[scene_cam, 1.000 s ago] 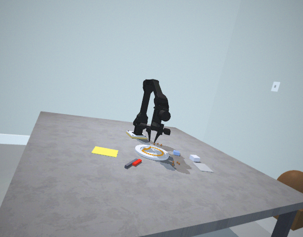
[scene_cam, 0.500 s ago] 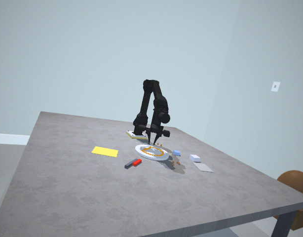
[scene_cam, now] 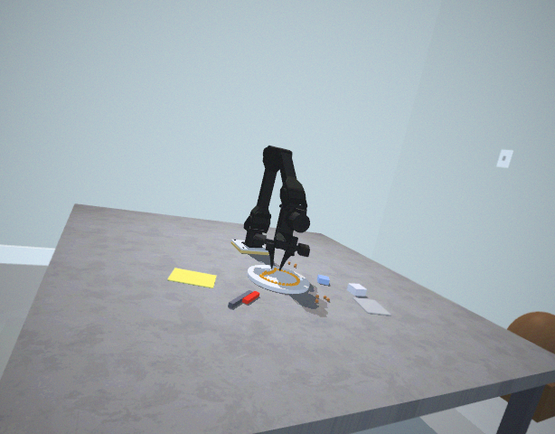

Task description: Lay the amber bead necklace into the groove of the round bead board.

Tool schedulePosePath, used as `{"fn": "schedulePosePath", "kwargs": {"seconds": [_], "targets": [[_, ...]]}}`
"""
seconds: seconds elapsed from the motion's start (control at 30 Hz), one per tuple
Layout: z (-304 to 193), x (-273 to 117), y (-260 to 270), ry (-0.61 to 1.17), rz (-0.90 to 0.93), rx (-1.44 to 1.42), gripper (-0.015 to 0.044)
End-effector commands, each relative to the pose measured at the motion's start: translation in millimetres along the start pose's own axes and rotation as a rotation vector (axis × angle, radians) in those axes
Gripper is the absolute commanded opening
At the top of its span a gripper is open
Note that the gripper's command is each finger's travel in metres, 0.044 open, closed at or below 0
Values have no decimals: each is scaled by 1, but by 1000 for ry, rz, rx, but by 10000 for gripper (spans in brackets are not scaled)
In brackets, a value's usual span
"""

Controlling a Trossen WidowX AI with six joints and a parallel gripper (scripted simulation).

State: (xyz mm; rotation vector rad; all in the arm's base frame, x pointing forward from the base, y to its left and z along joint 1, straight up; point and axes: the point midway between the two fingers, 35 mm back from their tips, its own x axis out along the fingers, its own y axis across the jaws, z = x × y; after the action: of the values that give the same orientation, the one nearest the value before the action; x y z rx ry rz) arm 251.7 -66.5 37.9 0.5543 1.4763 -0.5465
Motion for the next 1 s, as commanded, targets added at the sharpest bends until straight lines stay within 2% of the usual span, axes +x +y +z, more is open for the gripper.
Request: {"fn": "schedulePosePath", "kwargs": {"seconds": [0.0,0.07,0.97], "targets": [[0,0,0,-1,0,0,41],[0,0,0,-1,0,0,0],[0,0,0,-1,0,0,0]]}}
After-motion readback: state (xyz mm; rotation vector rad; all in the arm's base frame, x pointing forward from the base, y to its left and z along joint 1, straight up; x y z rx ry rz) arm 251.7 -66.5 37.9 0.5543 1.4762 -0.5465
